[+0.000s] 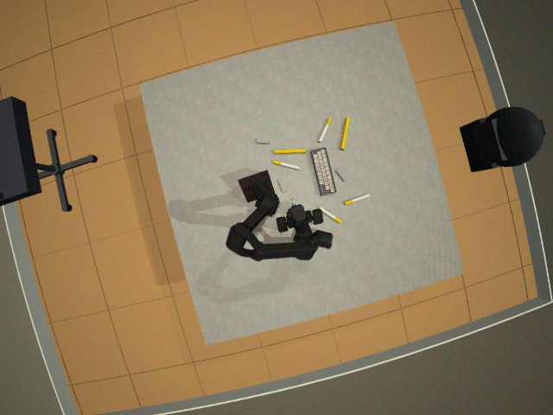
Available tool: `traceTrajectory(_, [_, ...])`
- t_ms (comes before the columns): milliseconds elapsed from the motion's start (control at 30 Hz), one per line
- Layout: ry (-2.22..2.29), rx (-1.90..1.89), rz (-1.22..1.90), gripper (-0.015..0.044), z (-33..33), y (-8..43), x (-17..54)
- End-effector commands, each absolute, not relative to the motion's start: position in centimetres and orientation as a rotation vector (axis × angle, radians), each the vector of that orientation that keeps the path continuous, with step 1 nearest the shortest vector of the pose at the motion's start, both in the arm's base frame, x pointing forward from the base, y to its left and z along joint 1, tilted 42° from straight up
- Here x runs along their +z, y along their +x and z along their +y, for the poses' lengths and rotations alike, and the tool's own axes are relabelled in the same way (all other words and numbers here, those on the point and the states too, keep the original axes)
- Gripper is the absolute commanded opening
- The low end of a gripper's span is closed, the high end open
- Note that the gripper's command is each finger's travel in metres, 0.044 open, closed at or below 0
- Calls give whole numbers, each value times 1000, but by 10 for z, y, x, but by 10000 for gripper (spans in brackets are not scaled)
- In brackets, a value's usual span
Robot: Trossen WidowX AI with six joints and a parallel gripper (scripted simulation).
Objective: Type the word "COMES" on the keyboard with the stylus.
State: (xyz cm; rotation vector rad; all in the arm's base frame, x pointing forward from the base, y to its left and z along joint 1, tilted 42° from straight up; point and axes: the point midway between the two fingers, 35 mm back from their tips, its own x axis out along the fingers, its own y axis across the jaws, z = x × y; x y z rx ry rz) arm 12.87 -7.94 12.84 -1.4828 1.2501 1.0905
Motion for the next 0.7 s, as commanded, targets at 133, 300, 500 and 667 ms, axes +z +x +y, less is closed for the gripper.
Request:
traceTrajectory(133, [-1481,1095,1245,150,-83,129,122])
traceTrajectory(300, [-1481,1095,1245,150,-86,130,119])
traceTrajectory(500, [-1481,1095,1245,150,-90,130,116])
traceTrajectory(667, [-1481,1095,1245,150,-93,131,113])
